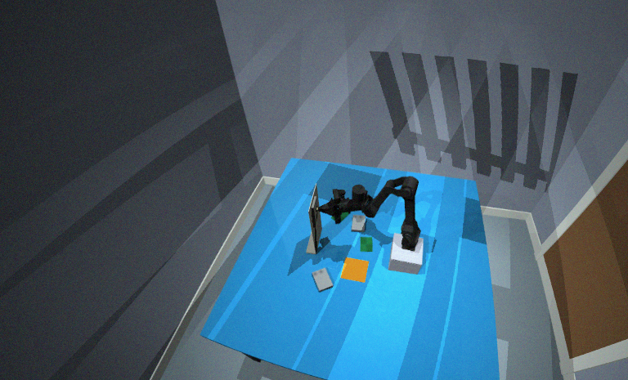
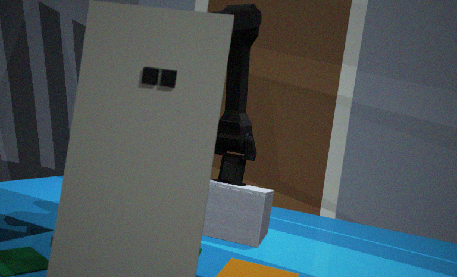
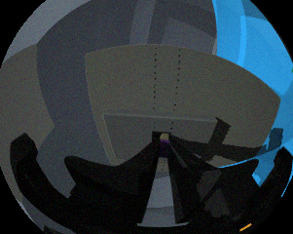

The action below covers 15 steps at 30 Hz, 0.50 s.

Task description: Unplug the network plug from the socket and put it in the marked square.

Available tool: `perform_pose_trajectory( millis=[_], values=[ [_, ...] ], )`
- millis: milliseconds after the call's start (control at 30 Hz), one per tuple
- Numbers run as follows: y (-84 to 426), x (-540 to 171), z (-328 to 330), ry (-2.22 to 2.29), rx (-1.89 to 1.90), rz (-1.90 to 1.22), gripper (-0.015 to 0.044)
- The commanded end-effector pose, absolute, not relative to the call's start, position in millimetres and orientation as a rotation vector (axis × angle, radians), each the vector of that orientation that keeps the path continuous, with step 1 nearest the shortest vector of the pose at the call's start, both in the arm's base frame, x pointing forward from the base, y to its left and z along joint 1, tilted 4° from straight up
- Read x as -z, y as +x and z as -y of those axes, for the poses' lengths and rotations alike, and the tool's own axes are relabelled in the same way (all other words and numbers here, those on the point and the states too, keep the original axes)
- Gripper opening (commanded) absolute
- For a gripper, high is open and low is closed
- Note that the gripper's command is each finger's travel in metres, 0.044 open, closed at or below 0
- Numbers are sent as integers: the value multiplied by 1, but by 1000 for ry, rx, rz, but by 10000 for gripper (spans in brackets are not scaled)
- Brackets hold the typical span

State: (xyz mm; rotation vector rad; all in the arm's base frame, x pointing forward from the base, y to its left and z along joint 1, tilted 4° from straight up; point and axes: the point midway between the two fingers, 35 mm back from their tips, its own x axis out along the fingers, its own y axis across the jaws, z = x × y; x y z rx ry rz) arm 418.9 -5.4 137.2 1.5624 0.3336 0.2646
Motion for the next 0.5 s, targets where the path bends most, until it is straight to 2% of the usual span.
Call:
perform_pose_trajectory(
  millis=[0,467],
  values=[
    [416,-136,6,1568,-261,-335,0],
    [407,-137,7,1568,-260,-336,0]
  ],
)
